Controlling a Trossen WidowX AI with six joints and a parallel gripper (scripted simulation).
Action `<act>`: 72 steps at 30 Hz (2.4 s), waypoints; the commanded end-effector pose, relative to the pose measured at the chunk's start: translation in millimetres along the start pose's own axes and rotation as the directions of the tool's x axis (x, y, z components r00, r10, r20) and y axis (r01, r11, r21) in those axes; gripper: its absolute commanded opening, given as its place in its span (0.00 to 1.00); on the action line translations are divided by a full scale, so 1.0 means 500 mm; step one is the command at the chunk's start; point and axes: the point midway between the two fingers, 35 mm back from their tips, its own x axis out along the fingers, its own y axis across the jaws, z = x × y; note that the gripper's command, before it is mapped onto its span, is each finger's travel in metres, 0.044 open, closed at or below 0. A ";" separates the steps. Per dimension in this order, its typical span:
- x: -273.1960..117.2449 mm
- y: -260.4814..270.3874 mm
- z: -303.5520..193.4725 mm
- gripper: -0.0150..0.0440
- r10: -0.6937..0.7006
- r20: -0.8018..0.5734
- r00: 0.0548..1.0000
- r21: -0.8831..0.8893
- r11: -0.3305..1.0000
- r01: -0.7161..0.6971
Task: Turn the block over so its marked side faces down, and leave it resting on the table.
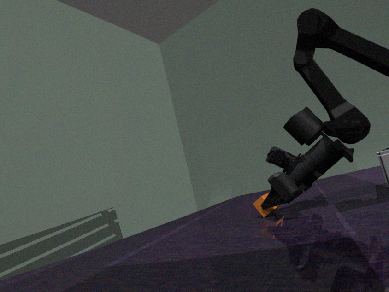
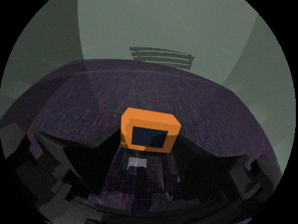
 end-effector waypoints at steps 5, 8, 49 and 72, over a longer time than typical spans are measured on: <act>-0.015 -0.005 -0.003 0.25 -0.007 0.051 0.999 -0.006 1.000 0.007; -0.018 -0.005 0.001 0.25 -0.006 0.073 0.997 -0.006 1.000 0.007; -0.018 -0.005 0.001 1.00 -0.006 0.075 0.997 -0.006 1.000 0.007; -0.017 -0.004 0.002 1.00 -0.006 0.069 0.998 -0.006 1.000 0.007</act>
